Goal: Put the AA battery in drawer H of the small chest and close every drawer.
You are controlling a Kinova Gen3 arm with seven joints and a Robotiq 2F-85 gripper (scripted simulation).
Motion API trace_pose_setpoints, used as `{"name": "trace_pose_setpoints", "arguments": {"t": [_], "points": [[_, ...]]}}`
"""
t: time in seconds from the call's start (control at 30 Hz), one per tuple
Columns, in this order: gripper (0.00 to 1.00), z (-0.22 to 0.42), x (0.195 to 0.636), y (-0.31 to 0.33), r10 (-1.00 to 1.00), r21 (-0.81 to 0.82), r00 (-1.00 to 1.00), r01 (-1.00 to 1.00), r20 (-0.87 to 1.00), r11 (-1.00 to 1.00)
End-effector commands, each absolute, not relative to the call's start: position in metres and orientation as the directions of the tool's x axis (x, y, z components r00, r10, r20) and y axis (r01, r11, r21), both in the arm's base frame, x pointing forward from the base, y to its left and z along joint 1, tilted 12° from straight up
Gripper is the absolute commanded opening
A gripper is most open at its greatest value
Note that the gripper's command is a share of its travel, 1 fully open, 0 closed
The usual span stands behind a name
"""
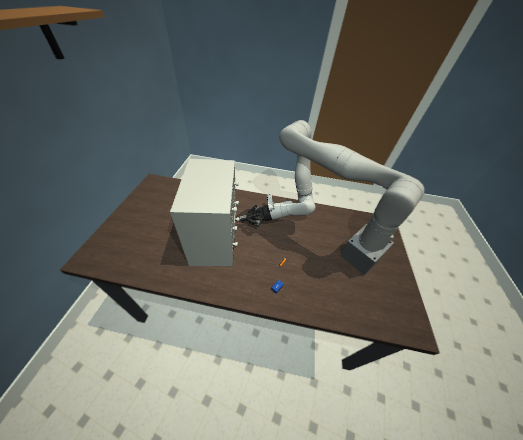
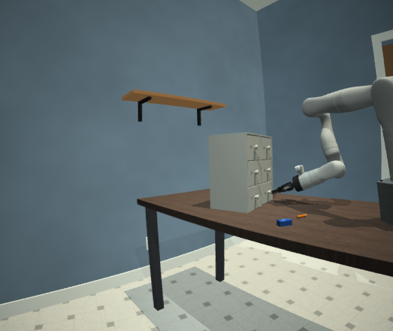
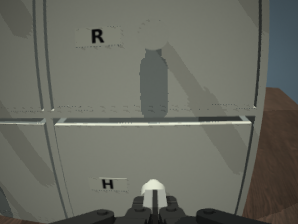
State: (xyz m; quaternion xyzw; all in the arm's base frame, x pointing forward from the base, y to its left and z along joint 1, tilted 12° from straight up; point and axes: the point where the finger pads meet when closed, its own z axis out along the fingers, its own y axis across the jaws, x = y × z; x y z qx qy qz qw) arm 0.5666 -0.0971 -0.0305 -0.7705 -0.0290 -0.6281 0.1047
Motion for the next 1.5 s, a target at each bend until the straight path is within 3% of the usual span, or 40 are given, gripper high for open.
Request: {"name": "trace_pose_setpoints", "arguments": {"t": [0.0,0.33,0.67,1.0,1.47], "points": [[0.0,-0.029,0.567,-0.098,-0.086,-0.124,0.206,0.176,0.975,-0.977],[0.0,-0.029,0.565,-0.098,-0.086,-0.124,0.206,0.176,0.975,-0.977],[0.0,-0.036,0.525,-0.104,-0.086,-0.124,0.206,0.176,0.975,-0.977],[0.0,-0.035,0.517,-0.106,-0.086,-0.124,0.206,0.176,0.975,-0.977],[0.0,0.023,0.466,-0.122,-0.086,-0.124,0.206,0.176,0.975,-0.977]]}}
